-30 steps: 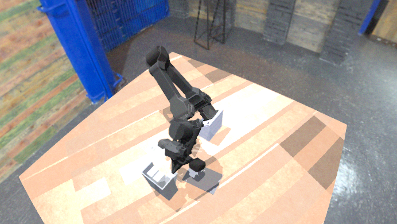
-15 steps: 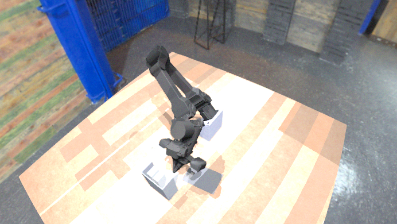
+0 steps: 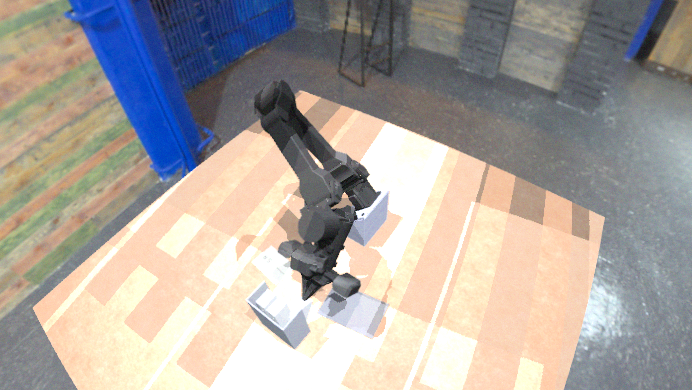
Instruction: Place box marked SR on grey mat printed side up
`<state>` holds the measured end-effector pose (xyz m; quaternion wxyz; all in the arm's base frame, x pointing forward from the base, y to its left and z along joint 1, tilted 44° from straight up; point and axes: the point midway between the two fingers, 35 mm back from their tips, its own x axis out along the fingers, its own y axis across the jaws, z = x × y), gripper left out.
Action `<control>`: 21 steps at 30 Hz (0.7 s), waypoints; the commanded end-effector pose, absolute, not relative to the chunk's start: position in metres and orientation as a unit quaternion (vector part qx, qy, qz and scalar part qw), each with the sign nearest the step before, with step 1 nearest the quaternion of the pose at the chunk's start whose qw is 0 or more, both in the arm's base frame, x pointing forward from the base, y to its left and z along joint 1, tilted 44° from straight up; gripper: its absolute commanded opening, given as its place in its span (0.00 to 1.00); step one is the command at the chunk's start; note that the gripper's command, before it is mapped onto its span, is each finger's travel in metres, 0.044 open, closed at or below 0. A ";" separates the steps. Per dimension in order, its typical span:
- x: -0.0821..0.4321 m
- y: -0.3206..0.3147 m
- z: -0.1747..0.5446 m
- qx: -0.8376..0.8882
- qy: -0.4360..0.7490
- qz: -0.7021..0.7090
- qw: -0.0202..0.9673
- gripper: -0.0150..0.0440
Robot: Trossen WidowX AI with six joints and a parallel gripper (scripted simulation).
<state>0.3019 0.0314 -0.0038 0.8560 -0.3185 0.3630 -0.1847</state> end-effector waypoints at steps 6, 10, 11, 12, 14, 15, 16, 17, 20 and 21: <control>0.300 0.027 -0.006 -0.319 0.368 -0.190 0.853 0.25; 0.300 0.027 -0.006 -0.319 0.368 -0.190 0.853 0.25; 0.300 0.027 -0.006 -0.319 0.368 -0.190 0.853 0.25; 0.300 0.027 -0.006 -0.319 0.368 -0.190 0.853 0.25; 0.300 0.031 -0.001 -0.319 0.368 -0.190 0.853 0.25; 0.301 0.034 0.002 -0.319 0.368 -0.190 0.853 0.25; 0.301 0.035 0.003 -0.319 0.368 -0.190 0.853 0.25; 0.301 0.035 0.003 -0.319 0.368 -0.190 0.853 0.25; 0.298 0.035 0.003 -0.318 0.368 -0.190 0.853 0.25; 0.291 0.037 0.003 -0.318 0.368 -0.190 0.853 0.25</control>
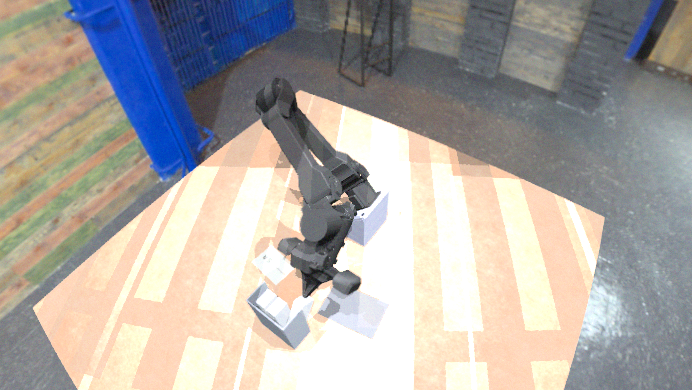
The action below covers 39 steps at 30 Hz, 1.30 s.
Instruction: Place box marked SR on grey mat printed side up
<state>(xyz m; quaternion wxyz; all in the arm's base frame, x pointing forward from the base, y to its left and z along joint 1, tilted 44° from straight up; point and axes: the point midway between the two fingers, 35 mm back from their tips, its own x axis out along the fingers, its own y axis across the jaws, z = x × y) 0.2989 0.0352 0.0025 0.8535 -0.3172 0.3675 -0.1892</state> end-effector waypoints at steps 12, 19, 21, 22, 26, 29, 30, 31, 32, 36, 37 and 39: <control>0.283 0.038 0.002 -0.319 0.369 -0.187 0.853 0.25; 0.283 0.038 0.002 -0.319 0.369 -0.187 0.853 0.25; 0.283 0.038 0.002 -0.319 0.369 -0.187 0.853 0.25; 0.283 0.038 0.002 -0.319 0.369 -0.187 0.853 0.25; 0.284 0.039 0.002 -0.292 0.366 -0.199 0.861 0.43; 0.285 0.040 0.002 -0.258 0.363 -0.214 0.869 0.57; 0.285 0.041 0.003 -0.247 0.362 -0.219 0.872 0.61; 0.285 0.041 0.003 -0.236 0.360 -0.224 0.874 0.65; 0.285 0.041 0.003 -0.224 0.359 -0.229 0.877 0.66; 0.286 0.043 0.003 -0.179 0.352 -0.249 0.884 0.66; 0.287 0.043 0.003 -0.168 0.350 -0.254 0.886 0.66; 0.287 0.044 0.004 -0.145 0.347 -0.264 0.888 0.66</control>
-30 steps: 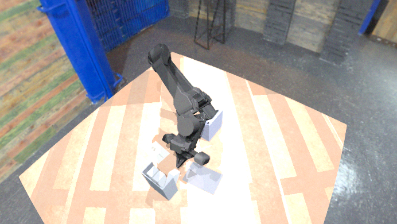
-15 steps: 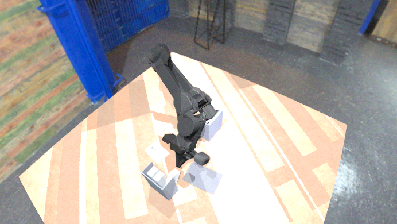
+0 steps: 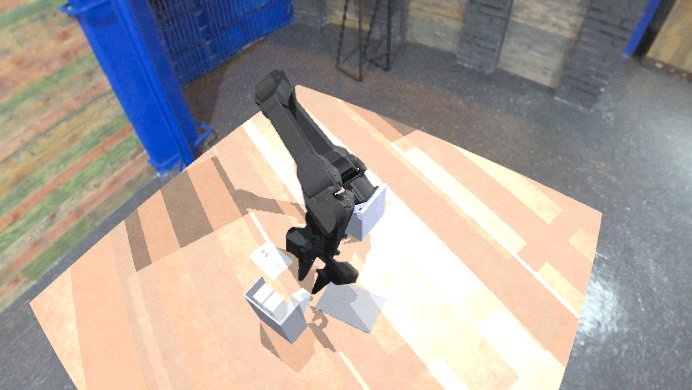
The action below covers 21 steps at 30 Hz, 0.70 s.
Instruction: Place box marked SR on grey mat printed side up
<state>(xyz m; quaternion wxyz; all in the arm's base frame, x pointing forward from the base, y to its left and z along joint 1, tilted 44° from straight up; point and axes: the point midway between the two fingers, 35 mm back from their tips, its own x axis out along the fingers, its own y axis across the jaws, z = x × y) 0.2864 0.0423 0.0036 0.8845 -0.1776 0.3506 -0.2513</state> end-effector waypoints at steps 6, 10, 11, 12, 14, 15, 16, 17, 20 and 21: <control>0.288 0.045 0.005 -0.077 0.333 -0.294 0.892 0.66; 0.289 0.047 0.005 -0.032 0.323 -0.314 0.892 0.66; 0.289 0.047 0.006 -0.021 0.320 -0.319 0.892 0.66; 0.290 0.047 0.006 -0.009 0.317 -0.324 0.891 0.66; 0.290 0.048 0.006 0.013 0.311 -0.334 0.890 0.66; 0.290 0.048 0.007 0.024 0.308 -0.339 0.889 0.66; 0.290 0.048 0.007 0.035 0.305 -0.344 0.888 0.66; 0.290 0.048 0.007 0.047 0.301 -0.349 0.886 0.66; 0.291 0.049 0.008 0.080 0.291 -0.363 0.882 0.66; 0.291 0.049 0.008 0.091 0.287 -0.368 0.880 0.66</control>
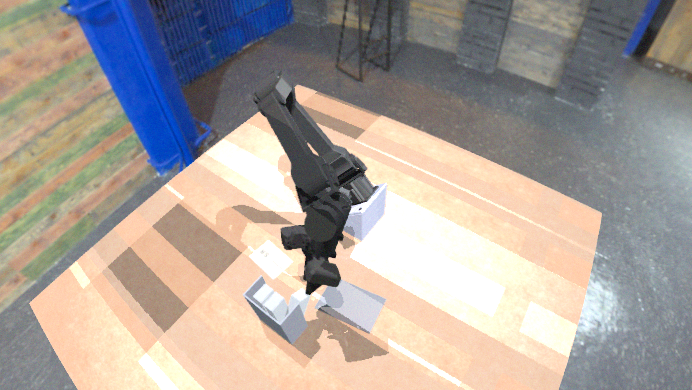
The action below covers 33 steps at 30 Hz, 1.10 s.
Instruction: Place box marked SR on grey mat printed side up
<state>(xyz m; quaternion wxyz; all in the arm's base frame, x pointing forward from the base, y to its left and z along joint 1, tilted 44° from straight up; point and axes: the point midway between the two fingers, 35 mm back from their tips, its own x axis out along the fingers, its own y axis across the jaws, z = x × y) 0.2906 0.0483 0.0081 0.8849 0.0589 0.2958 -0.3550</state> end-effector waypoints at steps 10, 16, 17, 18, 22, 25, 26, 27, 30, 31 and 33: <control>0.292 0.052 0.012 0.198 0.247 -0.414 0.854 0.66; 0.292 0.053 0.015 0.260 0.219 -0.439 0.832 0.66; 0.293 0.053 0.015 0.270 0.214 -0.443 0.828 0.66; 0.293 0.053 0.016 0.280 0.209 -0.447 0.823 0.66; 0.293 0.054 0.018 0.320 0.188 -0.463 0.805 0.66; 0.293 0.055 0.019 0.349 0.172 -0.474 0.790 0.66; 0.293 0.055 0.020 0.357 0.167 -0.477 0.786 0.66; 0.293 0.055 0.020 0.361 0.164 -0.479 0.783 0.66; 0.293 0.055 0.020 0.363 0.163 -0.479 0.782 0.66; 0.293 0.055 0.020 0.363 0.163 -0.479 0.782 0.66; 0.294 0.054 0.019 0.363 0.163 -0.479 0.782 0.66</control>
